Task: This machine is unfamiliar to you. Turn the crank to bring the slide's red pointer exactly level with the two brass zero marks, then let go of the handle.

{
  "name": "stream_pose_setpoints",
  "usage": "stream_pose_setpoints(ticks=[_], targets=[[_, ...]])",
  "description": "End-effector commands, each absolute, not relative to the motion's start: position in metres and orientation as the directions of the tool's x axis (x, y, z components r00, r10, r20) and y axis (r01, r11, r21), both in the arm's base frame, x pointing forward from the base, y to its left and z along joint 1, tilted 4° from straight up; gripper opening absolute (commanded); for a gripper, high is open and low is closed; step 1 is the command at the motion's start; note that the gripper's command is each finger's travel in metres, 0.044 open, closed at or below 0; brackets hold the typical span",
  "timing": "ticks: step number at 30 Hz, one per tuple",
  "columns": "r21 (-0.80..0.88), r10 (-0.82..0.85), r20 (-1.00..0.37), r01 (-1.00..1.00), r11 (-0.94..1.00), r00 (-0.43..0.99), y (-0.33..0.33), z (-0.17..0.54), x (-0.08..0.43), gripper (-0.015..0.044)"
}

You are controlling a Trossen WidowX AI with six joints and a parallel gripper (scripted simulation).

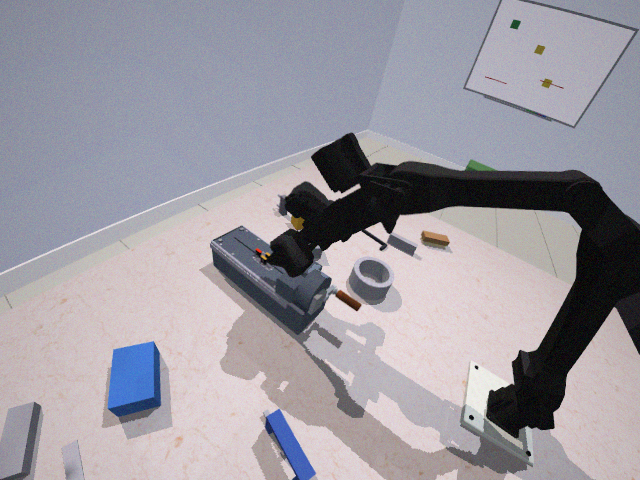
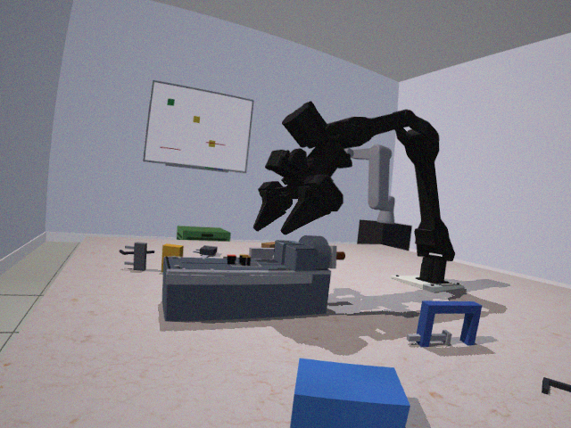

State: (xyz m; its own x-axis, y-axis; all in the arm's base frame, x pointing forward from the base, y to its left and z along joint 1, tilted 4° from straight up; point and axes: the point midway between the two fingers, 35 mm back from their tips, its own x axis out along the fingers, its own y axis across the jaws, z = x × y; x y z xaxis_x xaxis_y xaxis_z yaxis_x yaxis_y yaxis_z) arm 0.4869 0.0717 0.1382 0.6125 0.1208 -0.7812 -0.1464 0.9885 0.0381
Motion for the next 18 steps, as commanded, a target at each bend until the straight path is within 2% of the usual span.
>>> stream_pose_setpoints(ticks=[1,7,18], targets=[[0.039,0.125,-0.778,-0.152,0.988,0.615,0.072,0.139,0.487,0.044],[0.039,0.125,-0.779,-0.152,0.988,0.615,0.072,0.143,0.488,0.044],[0.038,0.121,-0.781,-0.147,0.988,0.613,0.075,0.202,0.488,0.044]])
